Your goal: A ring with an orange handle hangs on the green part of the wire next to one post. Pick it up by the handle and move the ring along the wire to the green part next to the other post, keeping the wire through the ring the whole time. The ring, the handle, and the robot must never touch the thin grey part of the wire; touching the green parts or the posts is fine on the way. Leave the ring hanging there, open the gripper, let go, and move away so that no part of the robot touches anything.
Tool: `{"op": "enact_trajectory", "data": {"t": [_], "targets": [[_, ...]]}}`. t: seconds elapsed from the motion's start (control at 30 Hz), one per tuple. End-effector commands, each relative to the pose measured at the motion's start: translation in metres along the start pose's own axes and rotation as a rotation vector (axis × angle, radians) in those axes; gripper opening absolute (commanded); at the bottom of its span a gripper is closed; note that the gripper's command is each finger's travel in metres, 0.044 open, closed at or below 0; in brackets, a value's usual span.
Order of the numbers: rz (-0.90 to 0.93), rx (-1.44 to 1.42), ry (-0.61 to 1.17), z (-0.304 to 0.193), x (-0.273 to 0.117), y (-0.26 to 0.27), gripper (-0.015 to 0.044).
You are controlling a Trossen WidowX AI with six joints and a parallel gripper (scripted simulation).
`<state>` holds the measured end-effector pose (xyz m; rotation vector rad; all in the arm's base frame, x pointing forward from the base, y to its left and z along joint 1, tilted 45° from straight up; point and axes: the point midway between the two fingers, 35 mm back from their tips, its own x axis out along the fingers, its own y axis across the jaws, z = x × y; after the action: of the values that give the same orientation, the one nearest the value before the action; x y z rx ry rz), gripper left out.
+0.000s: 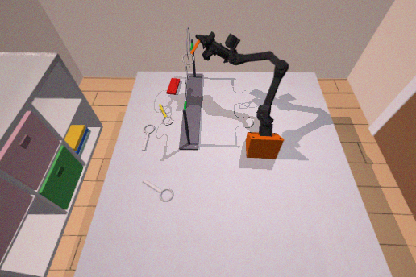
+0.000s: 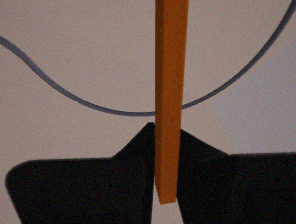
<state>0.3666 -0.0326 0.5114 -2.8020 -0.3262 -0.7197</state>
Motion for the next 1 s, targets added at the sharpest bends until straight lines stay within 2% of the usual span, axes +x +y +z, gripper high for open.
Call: {"op": "enact_trajectory", "data": {"t": [0.0, 0.47, 0.97], "targets": [[-0.014, -0.023, 0.000, -0.001, 0.000, 0.002, -0.0150], [0.034, 0.063, 0.014, -0.003, -0.003, 0.026, -0.0150], [0.176, 0.316, 0.049, 0.006, -0.013, 0.070, -0.0150]]}}
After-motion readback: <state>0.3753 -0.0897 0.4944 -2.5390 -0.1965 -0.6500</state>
